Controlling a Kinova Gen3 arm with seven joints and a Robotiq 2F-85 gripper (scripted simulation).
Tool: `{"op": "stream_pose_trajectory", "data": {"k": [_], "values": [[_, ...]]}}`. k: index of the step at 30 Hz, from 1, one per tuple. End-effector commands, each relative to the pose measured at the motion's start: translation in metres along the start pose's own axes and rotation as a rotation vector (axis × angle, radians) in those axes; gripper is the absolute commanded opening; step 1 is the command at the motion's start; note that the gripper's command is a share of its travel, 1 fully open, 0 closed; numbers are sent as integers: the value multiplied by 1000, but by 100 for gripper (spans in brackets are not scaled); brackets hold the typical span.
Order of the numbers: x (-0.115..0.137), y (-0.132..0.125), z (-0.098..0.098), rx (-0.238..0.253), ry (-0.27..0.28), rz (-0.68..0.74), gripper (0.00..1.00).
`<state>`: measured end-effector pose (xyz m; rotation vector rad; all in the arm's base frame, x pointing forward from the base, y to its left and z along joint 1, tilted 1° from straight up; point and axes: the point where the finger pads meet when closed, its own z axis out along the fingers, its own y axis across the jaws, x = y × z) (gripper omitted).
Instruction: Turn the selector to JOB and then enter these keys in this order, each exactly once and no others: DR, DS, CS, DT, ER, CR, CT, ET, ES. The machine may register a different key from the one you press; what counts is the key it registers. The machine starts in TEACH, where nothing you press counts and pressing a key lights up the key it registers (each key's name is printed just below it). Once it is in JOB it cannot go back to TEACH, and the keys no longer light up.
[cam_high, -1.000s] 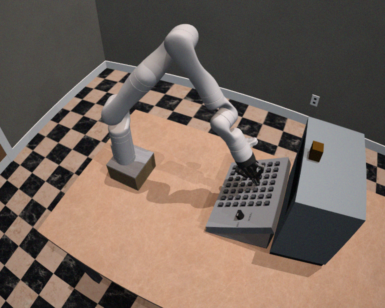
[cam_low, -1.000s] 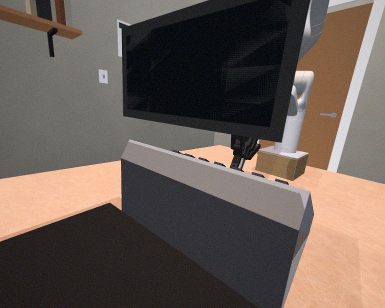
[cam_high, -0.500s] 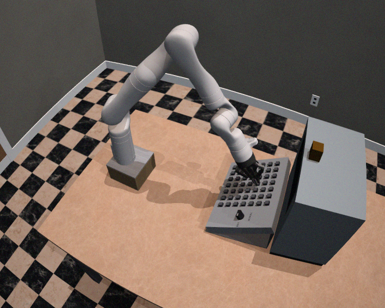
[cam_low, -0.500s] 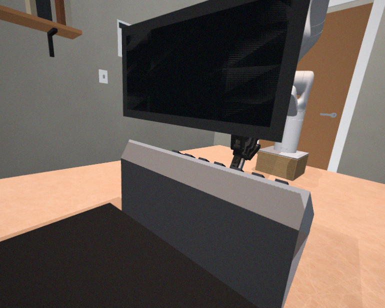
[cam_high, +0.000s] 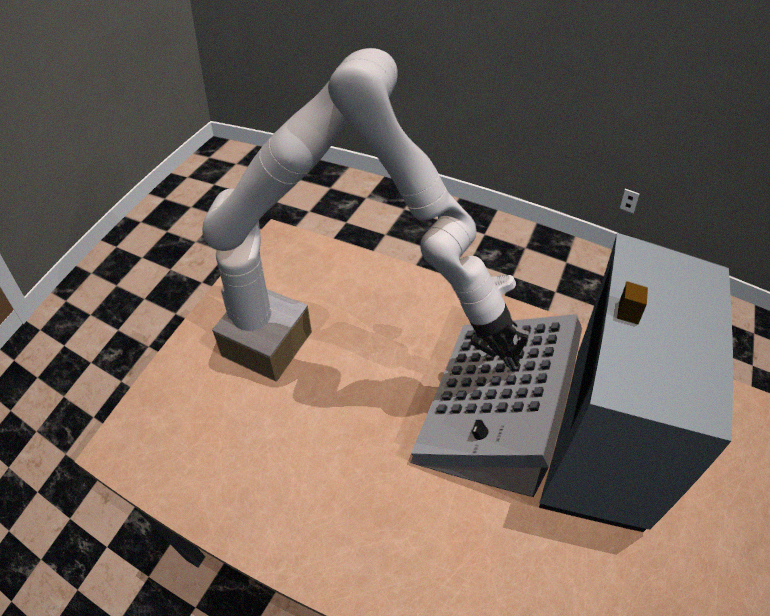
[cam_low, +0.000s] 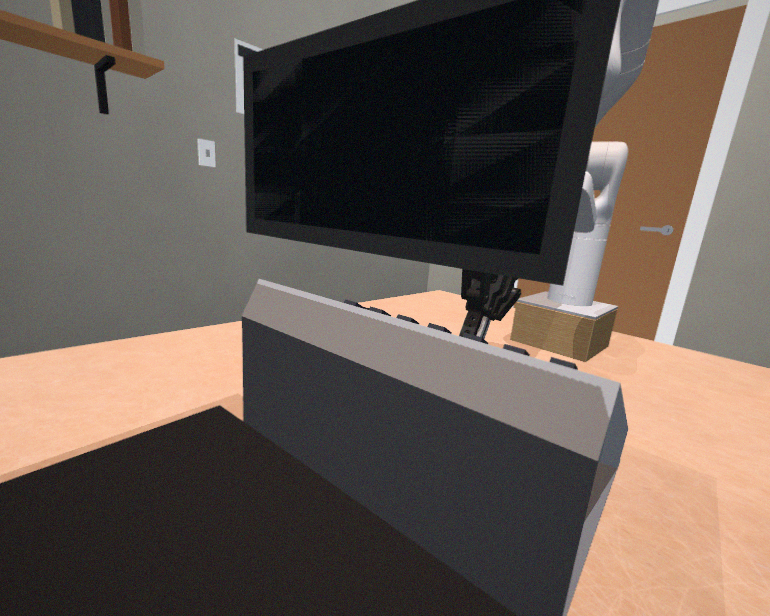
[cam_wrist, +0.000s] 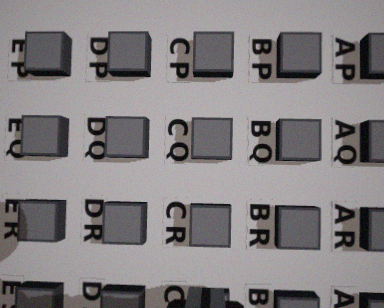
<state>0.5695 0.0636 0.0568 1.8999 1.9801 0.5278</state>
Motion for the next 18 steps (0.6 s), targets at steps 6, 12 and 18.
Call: {"op": "stream_pose_trajectory", "data": {"k": [6,12,18], "values": [[0,1,0,-2,0,0,10],[0,1,-1,-2,0,0,10],[0,1,-5,-2,0,0,10]]}}
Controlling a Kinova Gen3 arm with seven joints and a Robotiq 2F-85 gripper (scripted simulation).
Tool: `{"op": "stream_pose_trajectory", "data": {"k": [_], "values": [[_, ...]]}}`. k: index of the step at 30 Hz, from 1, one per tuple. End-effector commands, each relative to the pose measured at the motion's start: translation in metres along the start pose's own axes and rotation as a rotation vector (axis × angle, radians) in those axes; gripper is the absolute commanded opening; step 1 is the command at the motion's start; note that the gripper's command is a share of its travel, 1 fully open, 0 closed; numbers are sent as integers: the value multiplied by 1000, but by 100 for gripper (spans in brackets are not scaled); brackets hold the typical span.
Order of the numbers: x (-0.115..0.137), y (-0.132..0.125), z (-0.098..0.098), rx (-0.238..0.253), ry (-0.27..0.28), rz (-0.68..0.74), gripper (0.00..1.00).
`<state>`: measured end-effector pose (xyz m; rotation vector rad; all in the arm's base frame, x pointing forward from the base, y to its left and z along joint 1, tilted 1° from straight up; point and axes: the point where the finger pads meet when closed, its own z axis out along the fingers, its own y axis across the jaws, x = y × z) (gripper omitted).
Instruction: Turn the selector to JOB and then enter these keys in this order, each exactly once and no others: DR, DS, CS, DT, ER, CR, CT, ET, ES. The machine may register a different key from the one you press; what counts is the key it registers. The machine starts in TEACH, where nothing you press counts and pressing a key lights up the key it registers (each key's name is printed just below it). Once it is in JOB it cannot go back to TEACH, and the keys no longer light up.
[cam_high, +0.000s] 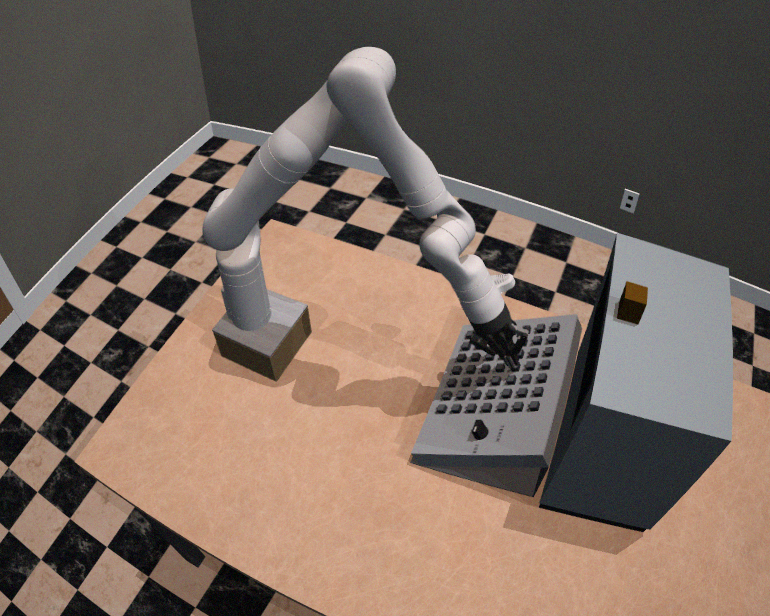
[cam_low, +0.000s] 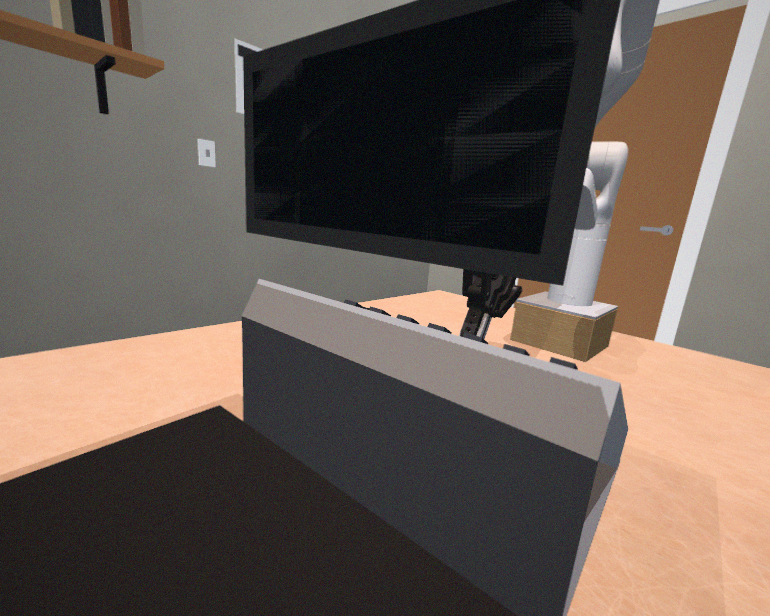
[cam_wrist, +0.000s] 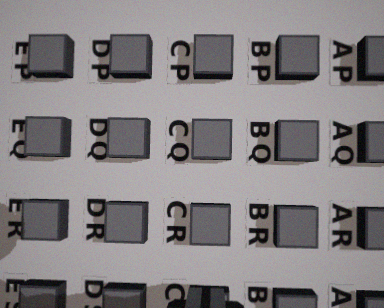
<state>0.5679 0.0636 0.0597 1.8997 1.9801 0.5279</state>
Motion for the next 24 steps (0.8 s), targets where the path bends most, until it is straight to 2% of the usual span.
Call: {"op": "stream_pose_trajectory", "data": {"k": [1,24], "values": [[0,1,-2,-2,0,0,10],[0,1,-28,-2,0,0,10]]}}
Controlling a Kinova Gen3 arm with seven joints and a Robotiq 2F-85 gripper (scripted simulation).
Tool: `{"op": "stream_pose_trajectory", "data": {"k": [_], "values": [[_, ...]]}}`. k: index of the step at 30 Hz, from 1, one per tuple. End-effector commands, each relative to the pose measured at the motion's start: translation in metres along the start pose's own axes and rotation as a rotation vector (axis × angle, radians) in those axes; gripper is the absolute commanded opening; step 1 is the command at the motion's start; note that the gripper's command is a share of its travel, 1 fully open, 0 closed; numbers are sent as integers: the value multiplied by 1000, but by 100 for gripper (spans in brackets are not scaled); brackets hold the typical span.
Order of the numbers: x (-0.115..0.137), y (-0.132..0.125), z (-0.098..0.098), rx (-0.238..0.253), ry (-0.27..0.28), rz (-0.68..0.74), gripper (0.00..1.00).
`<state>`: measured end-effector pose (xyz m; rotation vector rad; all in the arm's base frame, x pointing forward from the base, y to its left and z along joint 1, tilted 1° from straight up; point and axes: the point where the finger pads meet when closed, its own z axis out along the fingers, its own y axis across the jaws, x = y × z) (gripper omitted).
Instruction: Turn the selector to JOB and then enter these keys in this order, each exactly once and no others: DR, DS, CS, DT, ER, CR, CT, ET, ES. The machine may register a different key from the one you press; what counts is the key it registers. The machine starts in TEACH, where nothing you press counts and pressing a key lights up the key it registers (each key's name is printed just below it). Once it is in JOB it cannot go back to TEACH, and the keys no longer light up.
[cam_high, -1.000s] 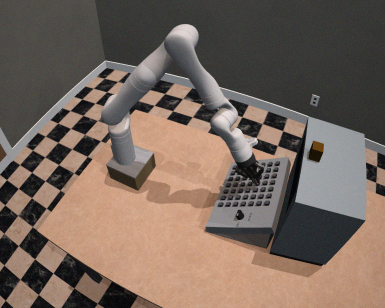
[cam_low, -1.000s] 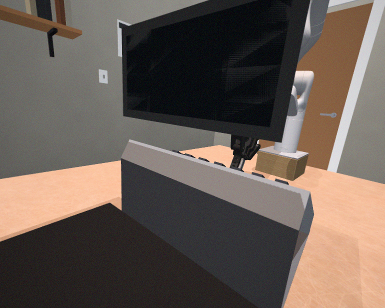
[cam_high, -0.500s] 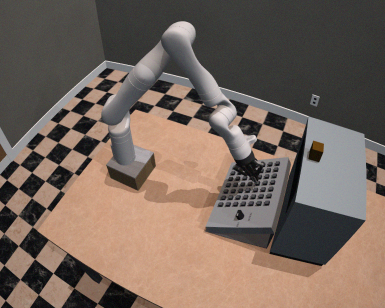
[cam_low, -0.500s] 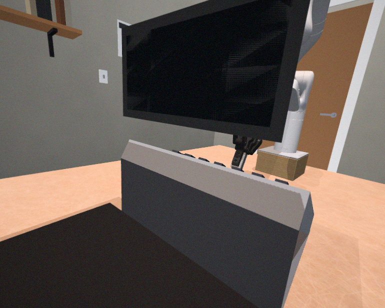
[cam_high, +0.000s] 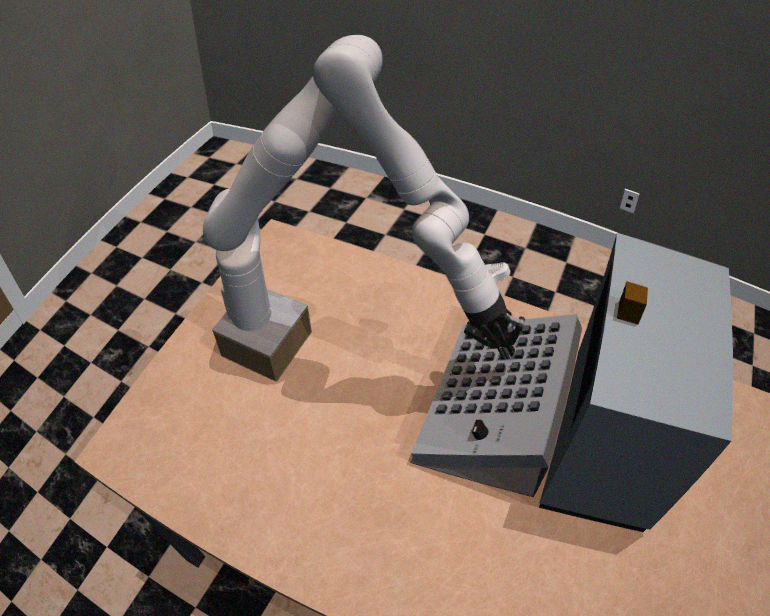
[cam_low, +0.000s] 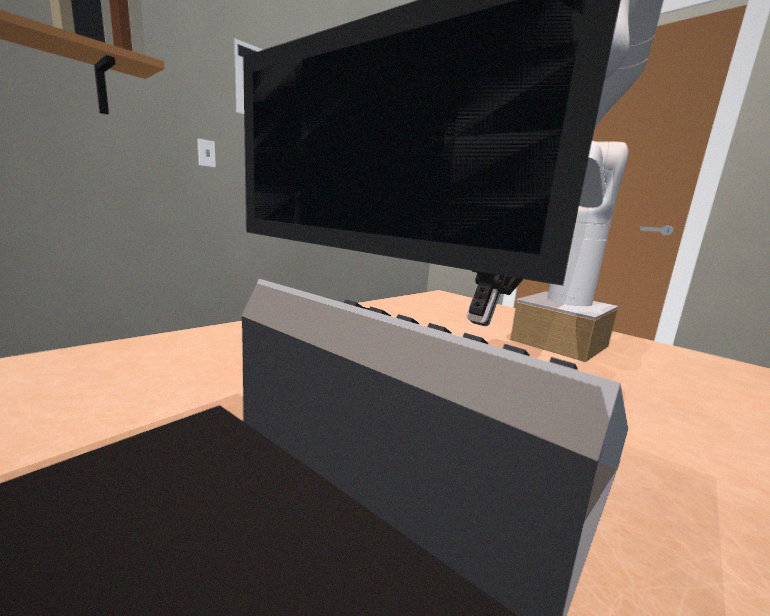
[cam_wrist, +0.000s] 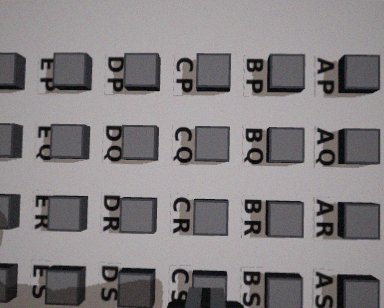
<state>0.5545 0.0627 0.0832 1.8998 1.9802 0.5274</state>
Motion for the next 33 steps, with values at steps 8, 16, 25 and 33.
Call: {"op": "stream_pose_trajectory", "data": {"k": [8,16,25,33], "values": [[-1,1,-2,-2,0,0,10],[-19,1,-2,-2,0,0,10],[-34,1,-2,-2,0,0,10],[-34,1,2,-2,0,0,10]]}}
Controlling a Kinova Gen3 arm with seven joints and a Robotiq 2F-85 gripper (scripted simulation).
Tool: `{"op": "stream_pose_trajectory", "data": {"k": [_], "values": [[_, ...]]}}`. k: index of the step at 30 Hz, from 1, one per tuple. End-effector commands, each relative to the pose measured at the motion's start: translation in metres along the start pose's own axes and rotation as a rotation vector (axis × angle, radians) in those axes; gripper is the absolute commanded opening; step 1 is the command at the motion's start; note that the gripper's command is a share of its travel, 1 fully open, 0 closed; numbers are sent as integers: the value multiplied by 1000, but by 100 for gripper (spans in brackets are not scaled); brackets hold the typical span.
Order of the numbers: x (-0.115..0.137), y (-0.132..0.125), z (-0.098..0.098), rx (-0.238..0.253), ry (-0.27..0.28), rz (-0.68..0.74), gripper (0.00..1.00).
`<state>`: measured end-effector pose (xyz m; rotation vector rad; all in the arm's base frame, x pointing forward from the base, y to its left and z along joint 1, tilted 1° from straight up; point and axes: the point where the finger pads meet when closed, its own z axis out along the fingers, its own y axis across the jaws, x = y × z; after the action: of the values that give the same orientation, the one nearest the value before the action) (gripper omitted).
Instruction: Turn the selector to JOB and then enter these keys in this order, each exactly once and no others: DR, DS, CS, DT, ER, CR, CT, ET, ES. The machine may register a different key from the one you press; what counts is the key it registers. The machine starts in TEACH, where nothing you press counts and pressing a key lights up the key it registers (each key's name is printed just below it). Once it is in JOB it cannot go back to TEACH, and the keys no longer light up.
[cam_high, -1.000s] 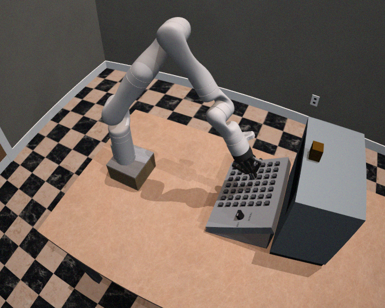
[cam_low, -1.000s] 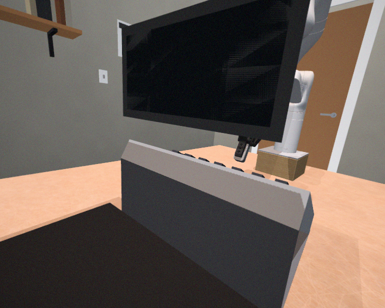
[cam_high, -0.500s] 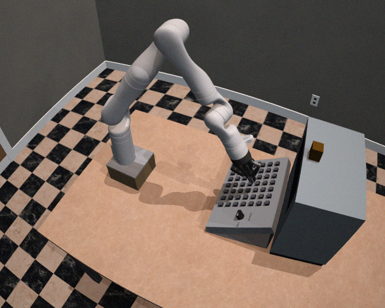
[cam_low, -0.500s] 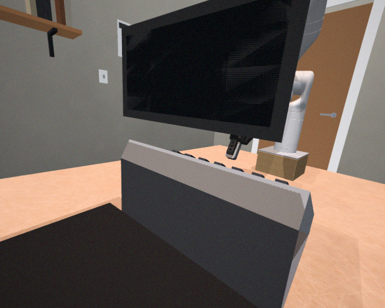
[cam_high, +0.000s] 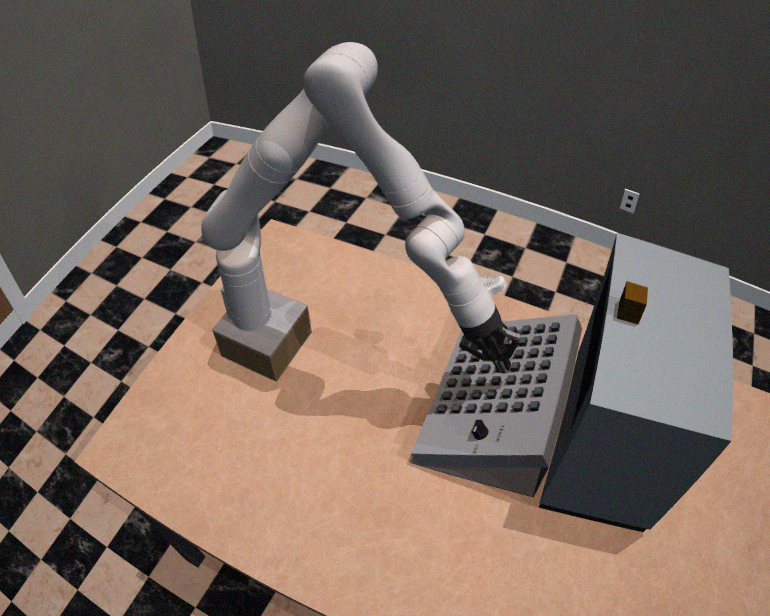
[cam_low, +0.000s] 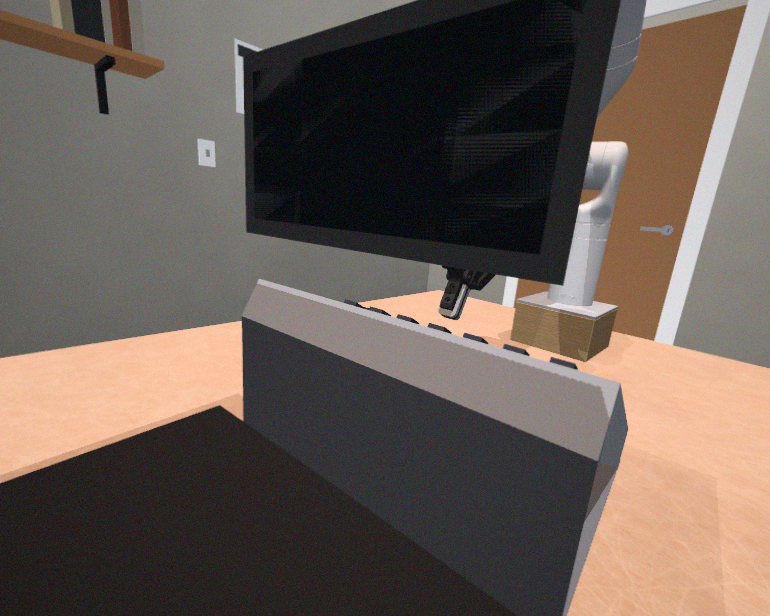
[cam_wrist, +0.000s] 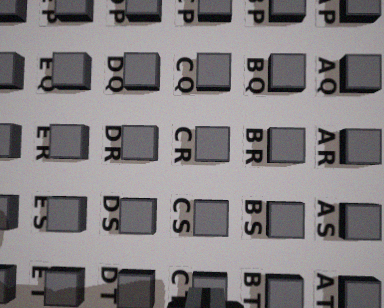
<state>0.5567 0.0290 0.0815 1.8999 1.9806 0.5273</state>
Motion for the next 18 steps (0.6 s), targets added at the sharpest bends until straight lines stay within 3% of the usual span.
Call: {"op": "stream_pose_trajectory", "data": {"k": [1,18], "values": [[0,1,2,-3,0,0,10],[0,1,18,-3,0,0,10]]}}
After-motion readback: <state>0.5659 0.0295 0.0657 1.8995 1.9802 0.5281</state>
